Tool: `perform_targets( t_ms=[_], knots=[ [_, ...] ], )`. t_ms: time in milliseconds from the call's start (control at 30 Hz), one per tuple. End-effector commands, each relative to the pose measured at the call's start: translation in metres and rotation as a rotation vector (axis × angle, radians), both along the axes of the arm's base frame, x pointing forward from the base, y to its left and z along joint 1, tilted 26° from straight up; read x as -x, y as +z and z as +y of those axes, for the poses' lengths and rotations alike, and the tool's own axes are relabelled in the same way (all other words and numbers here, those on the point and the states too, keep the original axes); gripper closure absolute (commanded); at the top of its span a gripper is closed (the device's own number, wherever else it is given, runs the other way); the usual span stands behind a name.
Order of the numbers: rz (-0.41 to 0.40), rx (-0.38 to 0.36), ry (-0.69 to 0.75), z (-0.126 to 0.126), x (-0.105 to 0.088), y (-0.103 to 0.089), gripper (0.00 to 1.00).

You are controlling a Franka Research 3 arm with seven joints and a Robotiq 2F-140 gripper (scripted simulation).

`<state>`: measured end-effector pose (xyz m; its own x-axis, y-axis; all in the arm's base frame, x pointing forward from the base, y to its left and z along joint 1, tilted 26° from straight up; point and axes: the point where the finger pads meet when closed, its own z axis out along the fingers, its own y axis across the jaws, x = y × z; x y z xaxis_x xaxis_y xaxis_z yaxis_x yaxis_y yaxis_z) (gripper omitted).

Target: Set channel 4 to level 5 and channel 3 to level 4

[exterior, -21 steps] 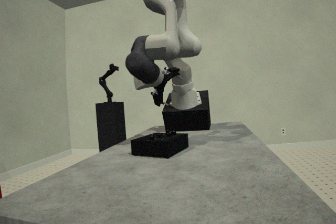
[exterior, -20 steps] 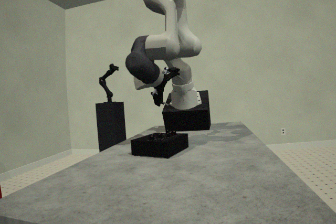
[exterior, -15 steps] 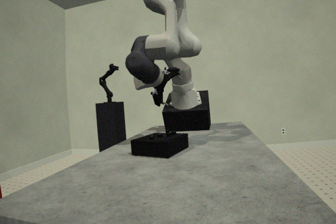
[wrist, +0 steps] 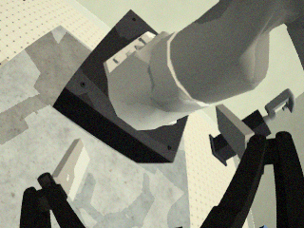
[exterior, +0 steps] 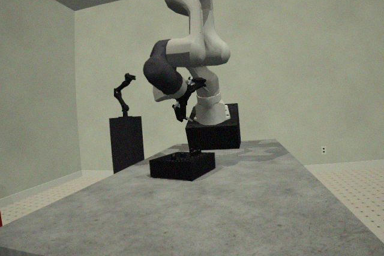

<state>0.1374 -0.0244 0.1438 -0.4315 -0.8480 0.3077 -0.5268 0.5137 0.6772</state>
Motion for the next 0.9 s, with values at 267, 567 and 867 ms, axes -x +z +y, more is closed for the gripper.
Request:
perform_targets(
  t_ms=[267,567,867],
  knots=[
    [-0.431,0.187,-0.298,0.024,-0.118,-0.008,0.00],
    [-0.695,0.259,-0.535,0.030,-0.195,0.019,0.00],
    [-0.907,0.283,-0.750,0.028,-0.255,0.062,0.00]
  ],
)
